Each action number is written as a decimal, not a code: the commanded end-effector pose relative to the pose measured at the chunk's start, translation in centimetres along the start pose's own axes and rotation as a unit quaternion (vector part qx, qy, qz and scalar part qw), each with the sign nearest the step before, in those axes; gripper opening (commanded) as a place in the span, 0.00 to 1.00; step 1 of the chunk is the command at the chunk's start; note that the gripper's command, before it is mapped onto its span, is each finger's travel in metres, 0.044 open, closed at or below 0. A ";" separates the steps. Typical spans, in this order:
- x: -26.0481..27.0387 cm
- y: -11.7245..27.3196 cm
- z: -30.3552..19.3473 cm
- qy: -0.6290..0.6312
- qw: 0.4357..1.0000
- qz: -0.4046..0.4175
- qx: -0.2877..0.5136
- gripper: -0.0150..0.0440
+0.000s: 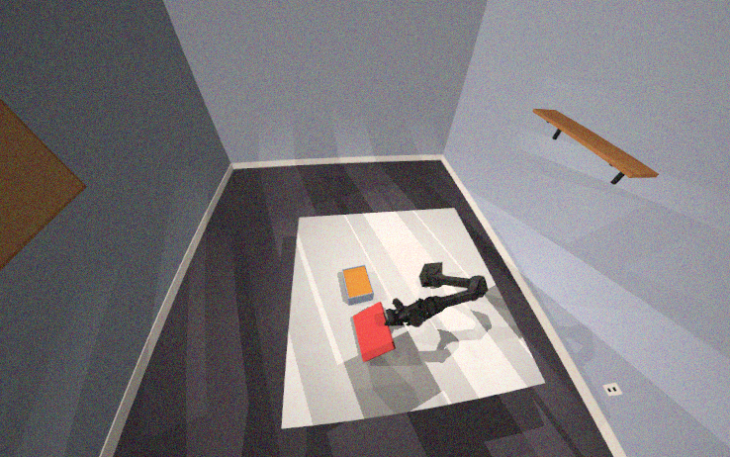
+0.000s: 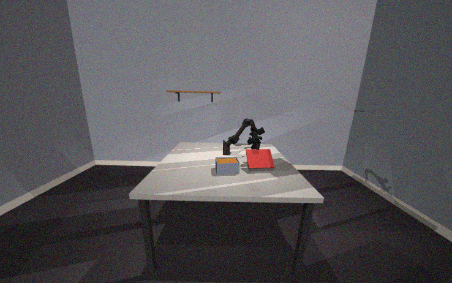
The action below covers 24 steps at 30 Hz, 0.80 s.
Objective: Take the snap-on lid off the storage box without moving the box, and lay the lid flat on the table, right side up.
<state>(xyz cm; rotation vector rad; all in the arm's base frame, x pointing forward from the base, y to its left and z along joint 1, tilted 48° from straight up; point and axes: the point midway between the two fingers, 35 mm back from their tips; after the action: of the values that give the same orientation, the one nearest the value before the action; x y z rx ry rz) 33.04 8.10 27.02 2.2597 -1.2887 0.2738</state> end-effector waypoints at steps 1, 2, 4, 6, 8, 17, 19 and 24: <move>0.0 -0.2 0.2 -0.003 1.000 0.007 -0.002 0.25; -0.1 -0.3 0.2 -0.003 1.000 0.007 -0.002 0.25; -0.2 -0.4 0.3 -0.003 1.000 0.007 -0.002 0.25; -0.3 -0.5 0.3 -0.004 1.000 0.007 -0.002 0.25; -0.5 -0.6 0.3 -0.004 1.000 0.007 -0.002 0.25; -1.0 -1.1 0.4 -0.004 1.000 0.007 -0.002 0.25; -1.1 -1.2 0.4 -0.004 1.000 0.007 -0.002 0.25; -1.4 -1.4 0.5 -0.004 1.000 0.007 -0.002 0.25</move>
<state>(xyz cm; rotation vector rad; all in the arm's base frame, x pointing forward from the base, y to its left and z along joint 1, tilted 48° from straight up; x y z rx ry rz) 33.31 9.49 25.75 2.2606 -1.2890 0.2737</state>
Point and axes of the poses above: the point midway between the two fingers, 35 mm back from their tips, its own y axis back along the fingers, its own x axis across the jaws, z = x × y, and after that the axes turned 13 degrees about -y, right-handed
